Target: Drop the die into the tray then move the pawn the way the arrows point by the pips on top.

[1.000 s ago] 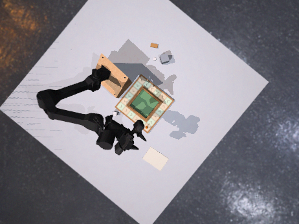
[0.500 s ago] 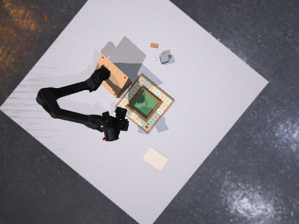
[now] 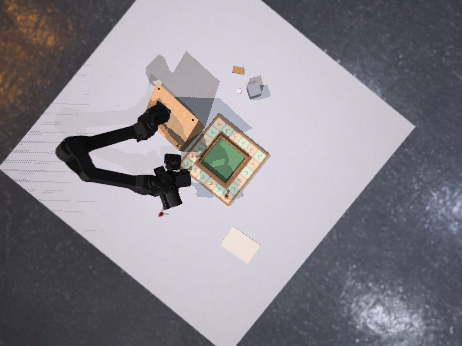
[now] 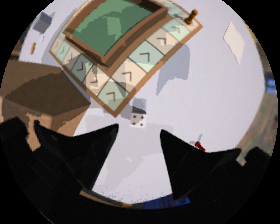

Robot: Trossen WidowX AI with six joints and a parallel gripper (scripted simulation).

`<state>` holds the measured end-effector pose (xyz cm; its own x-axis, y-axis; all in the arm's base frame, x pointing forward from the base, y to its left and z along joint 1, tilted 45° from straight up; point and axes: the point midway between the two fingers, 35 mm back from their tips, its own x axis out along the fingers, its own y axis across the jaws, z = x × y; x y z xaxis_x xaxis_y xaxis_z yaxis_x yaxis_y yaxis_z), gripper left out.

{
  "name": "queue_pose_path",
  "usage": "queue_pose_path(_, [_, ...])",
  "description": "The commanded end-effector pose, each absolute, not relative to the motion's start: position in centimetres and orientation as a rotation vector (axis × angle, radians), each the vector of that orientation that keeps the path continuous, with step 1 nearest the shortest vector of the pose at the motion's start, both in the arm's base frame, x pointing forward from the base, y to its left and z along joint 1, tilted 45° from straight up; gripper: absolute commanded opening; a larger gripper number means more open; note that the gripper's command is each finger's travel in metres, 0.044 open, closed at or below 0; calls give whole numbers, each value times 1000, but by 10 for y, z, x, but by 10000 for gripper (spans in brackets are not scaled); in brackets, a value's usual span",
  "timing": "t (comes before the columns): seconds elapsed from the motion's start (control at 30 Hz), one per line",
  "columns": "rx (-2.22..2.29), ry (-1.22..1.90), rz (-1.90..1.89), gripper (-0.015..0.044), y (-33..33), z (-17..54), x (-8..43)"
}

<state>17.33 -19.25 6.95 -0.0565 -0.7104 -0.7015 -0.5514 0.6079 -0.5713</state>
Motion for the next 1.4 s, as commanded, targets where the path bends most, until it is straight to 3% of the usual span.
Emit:
queue_pose_path(0.0, [-1045, 1739, -169, 275, -199, 61, 171])
queue_pose_path(0.83, [-1046, 1739, -170, 275, -224, 35, 168])
queue_pose_path(1.03, [-1046, 1739, -170, 117, -224, 35, 168])
queue_pose_path(1.23, [-1046, 1739, -170, 78, -224, 35, 168])
queue_pose_path(1.33, [-1044, 1739, -168, 0, -221, 37, 170])
queue_pose_path(1.37, [-1041, 1738, -167, 0, -218, 39, 171])
